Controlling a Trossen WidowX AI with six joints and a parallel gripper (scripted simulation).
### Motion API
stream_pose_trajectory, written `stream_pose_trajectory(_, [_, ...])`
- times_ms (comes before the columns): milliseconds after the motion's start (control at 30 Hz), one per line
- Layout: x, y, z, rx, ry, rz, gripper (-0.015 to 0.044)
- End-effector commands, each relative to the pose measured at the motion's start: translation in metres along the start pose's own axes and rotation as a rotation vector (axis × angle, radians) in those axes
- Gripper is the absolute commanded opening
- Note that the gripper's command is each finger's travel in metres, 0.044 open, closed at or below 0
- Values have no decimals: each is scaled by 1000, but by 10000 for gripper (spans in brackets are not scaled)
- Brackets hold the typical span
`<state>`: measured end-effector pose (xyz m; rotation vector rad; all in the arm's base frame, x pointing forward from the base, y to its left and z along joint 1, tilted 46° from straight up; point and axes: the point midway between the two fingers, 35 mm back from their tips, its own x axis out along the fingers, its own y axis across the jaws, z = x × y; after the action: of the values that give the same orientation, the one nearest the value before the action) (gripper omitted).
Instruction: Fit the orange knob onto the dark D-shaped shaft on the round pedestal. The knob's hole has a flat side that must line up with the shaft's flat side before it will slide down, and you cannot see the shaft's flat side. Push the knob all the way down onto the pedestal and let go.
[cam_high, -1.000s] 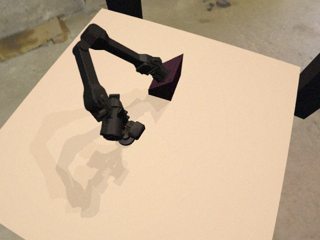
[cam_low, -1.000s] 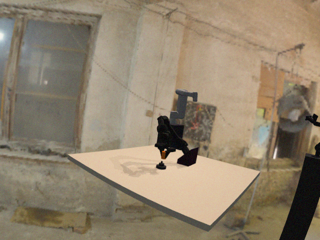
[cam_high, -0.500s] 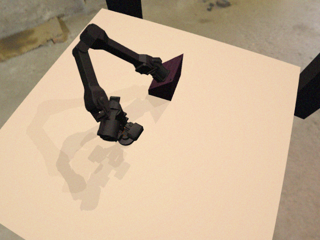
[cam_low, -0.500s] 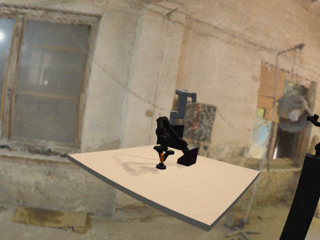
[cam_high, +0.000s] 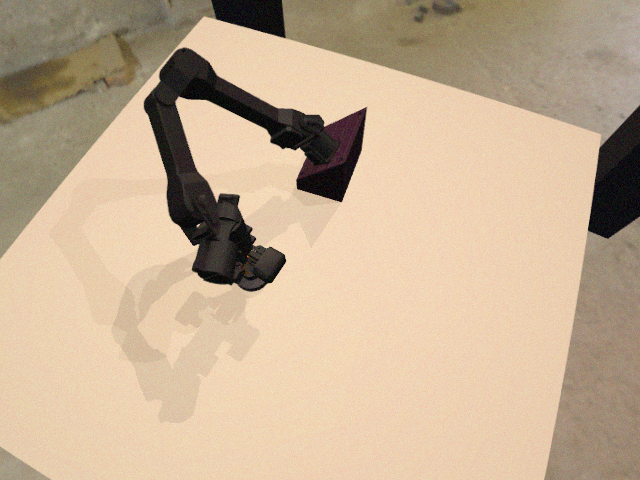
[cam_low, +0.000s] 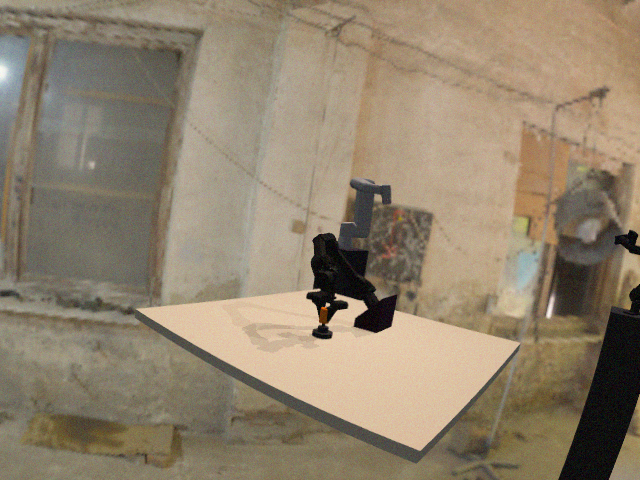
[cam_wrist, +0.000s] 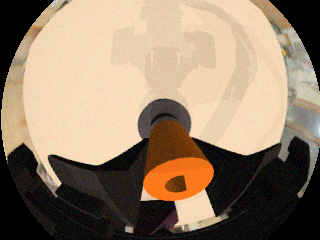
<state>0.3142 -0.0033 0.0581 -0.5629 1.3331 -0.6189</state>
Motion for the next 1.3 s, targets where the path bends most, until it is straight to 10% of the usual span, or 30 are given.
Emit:
stream_pose_trajectory(0, [0,0,1,-5,-5,-3,0])
stream_pose_trajectory(1267, [-3,2,0,-214,-5,-4,0])
